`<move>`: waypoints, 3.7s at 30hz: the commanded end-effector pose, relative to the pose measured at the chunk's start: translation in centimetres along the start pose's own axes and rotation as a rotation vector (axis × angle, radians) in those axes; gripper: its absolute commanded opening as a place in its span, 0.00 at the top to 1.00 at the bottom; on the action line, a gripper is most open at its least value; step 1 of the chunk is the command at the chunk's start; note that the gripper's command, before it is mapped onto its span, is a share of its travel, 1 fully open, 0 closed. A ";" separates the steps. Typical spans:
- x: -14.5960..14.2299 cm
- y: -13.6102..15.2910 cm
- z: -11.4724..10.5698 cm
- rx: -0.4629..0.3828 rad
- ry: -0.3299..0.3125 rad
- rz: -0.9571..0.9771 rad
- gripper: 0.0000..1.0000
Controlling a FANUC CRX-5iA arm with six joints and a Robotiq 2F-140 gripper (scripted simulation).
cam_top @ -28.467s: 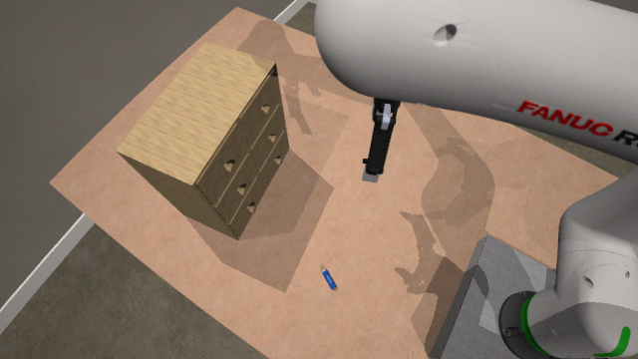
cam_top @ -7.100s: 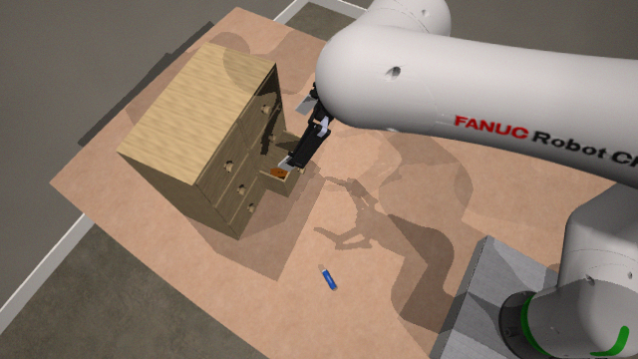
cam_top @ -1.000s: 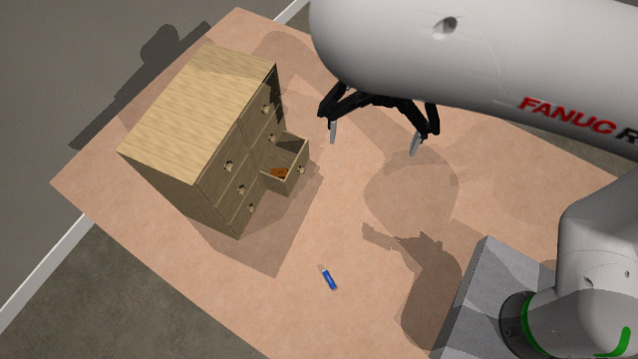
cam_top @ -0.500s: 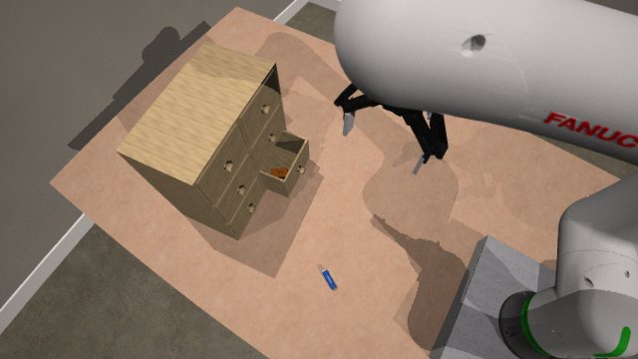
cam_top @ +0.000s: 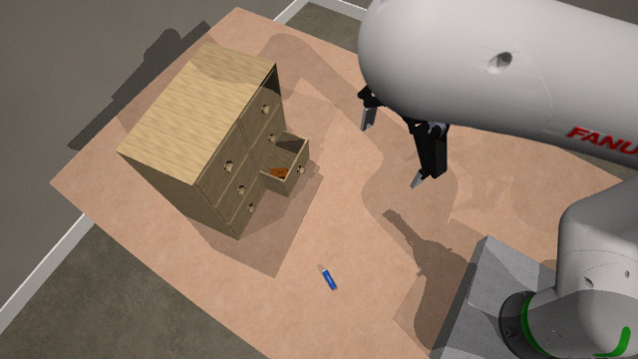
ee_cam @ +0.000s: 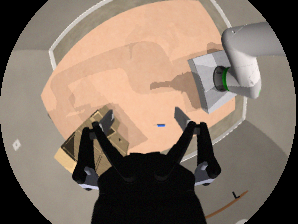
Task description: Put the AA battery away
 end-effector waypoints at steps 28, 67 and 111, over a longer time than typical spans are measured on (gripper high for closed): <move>2.9 -1.1 1.0 0.000 0.000 0.644 0.00; 4.4 -1.7 1.6 0.000 0.000 0.990 0.00; 8.0 6.3 15.2 -0.895 -0.044 0.646 0.00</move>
Point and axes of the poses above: the point where the finger pads meet when closed, its own z axis out along the fingers, its own x axis across the jaws, y = z × x, the point moved 8 cm from there along -z, back along the fingers, and after that the axes turned 14 degrees about -z, right-handed, at the moved point
